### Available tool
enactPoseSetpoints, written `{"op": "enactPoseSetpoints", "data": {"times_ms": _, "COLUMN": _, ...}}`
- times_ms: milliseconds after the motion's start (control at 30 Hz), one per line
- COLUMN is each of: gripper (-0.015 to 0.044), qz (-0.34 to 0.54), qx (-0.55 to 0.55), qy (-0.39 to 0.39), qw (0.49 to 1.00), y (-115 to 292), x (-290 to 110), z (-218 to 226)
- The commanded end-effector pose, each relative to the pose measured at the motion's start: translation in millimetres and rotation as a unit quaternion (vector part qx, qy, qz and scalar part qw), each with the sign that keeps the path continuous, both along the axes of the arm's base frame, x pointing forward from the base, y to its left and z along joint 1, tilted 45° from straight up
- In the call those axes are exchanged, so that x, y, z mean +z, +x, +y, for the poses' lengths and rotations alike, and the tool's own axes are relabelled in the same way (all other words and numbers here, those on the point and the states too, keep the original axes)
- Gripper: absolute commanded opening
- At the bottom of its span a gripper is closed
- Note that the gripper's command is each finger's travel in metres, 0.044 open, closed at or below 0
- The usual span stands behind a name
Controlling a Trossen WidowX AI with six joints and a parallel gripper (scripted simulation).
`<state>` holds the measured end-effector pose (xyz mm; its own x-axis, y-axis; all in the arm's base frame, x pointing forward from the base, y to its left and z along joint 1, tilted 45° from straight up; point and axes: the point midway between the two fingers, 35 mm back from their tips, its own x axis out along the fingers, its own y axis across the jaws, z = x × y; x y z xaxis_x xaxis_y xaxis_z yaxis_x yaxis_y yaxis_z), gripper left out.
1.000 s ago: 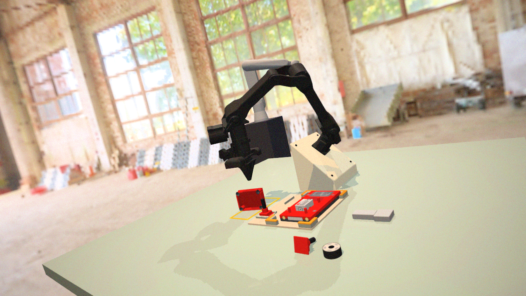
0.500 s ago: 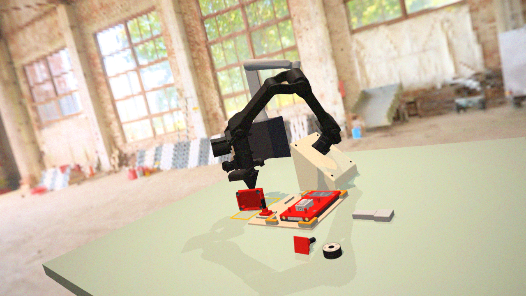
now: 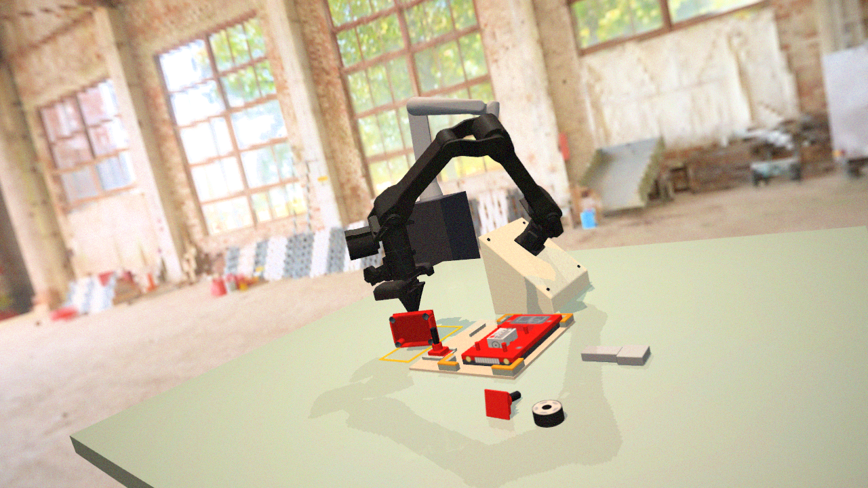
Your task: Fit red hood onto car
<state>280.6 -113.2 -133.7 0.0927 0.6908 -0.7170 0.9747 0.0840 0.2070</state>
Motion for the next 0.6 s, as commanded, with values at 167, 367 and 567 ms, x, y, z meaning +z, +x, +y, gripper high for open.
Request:
{"op": "enactPoseSetpoints", "data": {"times_ms": 167, "gripper": 0.0, "qz": 0.001, "qx": -0.003, "qy": 0.001, "qw": 1.0, "y": 6.8, "x": 1.5, "z": -0.4}}
{"op": "enactPoseSetpoints", "data": {"times_ms": 367, "gripper": 0.0, "qz": 0.001, "qx": -0.003, "qy": 0.001, "qw": 1.0, "y": 11.0, "x": 2.3, "z": -0.4}}
{"op": "enactPoseSetpoints", "data": {"times_ms": 567, "gripper": 0.0, "qz": 0.001, "qx": -0.003, "qy": 0.001, "qw": 1.0, "y": 15.2, "x": 3.1, "z": -0.3}}
